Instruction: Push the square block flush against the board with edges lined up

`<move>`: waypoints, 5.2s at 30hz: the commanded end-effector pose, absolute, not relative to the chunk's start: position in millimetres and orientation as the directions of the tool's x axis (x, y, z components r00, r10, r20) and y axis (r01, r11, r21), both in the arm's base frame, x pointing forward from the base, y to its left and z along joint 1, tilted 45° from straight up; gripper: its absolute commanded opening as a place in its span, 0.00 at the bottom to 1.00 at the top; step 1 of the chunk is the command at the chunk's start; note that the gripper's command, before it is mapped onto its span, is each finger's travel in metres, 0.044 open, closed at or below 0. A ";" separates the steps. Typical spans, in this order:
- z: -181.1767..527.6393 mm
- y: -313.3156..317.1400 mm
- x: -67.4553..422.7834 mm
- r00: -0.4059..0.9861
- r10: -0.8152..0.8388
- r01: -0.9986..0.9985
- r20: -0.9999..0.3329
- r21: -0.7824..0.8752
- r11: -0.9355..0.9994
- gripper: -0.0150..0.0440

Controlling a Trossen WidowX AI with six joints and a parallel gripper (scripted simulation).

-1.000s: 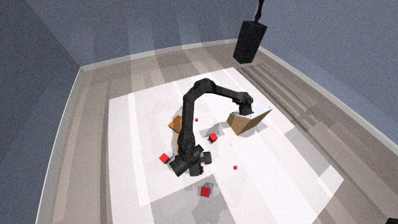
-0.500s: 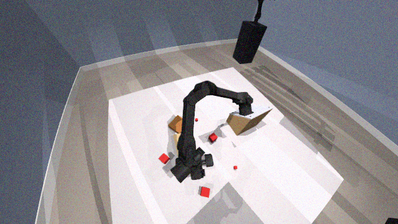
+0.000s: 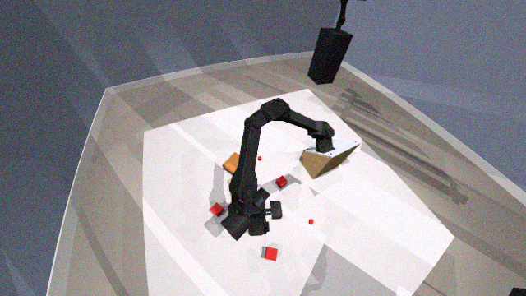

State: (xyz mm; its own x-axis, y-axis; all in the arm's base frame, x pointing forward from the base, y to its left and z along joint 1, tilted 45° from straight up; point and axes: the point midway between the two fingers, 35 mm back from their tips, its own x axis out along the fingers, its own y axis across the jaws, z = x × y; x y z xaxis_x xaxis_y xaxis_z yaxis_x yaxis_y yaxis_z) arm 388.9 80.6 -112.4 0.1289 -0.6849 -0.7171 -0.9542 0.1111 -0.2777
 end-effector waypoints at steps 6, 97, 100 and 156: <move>-78.8 56.2 410.6 0.127 -0.664 -0.838 -0.737 -0.438 0.326 0.25; 96.3 -203.2 417.9 0.137 -0.698 0.806 -0.702 -0.331 0.491 0.25; 94.1 -201.5 416.3 0.137 -0.698 0.806 -0.703 -0.331 0.491 0.25; 52.0 -166.7 386.1 0.134 -0.696 0.805 -0.706 -0.332 0.492 0.25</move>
